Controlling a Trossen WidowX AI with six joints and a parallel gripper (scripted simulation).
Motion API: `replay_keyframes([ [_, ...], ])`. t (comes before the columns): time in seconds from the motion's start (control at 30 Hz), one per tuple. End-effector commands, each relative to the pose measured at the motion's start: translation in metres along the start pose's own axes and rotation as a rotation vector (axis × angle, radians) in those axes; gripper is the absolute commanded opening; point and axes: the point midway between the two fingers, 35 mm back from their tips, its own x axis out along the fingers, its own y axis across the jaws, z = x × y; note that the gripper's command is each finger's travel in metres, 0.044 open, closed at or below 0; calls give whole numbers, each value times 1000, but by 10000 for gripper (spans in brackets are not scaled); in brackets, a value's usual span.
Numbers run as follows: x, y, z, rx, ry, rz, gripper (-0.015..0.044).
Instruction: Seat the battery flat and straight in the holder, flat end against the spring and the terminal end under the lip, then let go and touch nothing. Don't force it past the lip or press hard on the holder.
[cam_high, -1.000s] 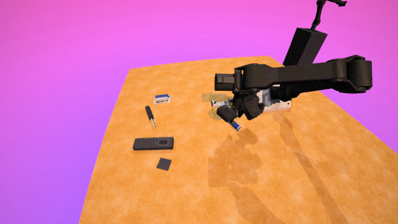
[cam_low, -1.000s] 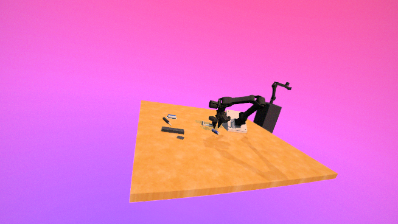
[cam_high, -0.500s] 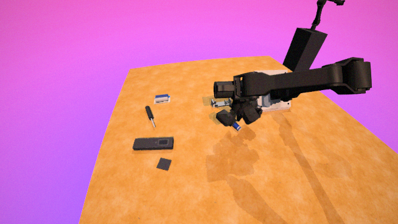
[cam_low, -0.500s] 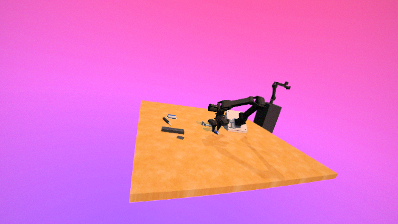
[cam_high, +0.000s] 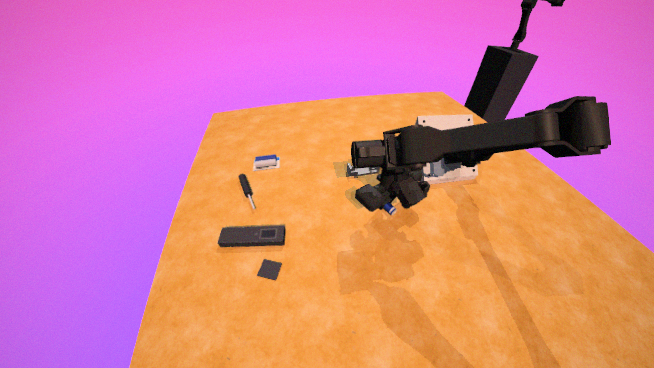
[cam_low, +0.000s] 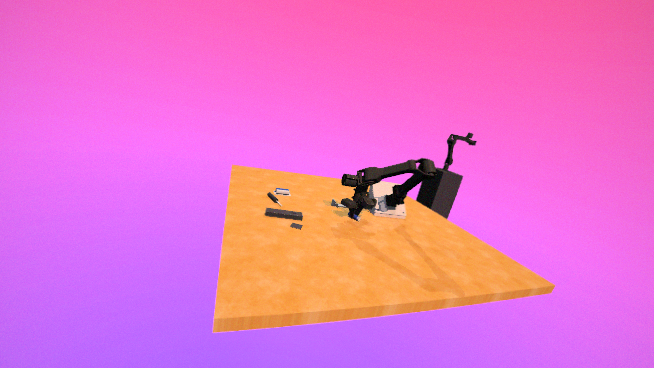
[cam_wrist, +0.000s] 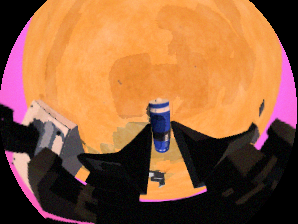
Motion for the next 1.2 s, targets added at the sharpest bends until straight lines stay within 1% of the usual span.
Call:
replay_keyframes([
  [0.0, 1, 1, 0, 6, -4, 1, 103],
  [0.13, 1, 1, 0, 6, -4, 1, 76],
  [0.27, 0, 1, 0, 6, -3, 1, 73],
  [0.5, -44, 1, -1, 6, -1, 2, 73],
  [0.67, -49, 1, -1, 17, -1, 2, 73],
  [0.73, -51, 1, -8, 103, 2, 3, 73],
  [1.17, -64, 13, -74, 963, 22, -1, 73],
])
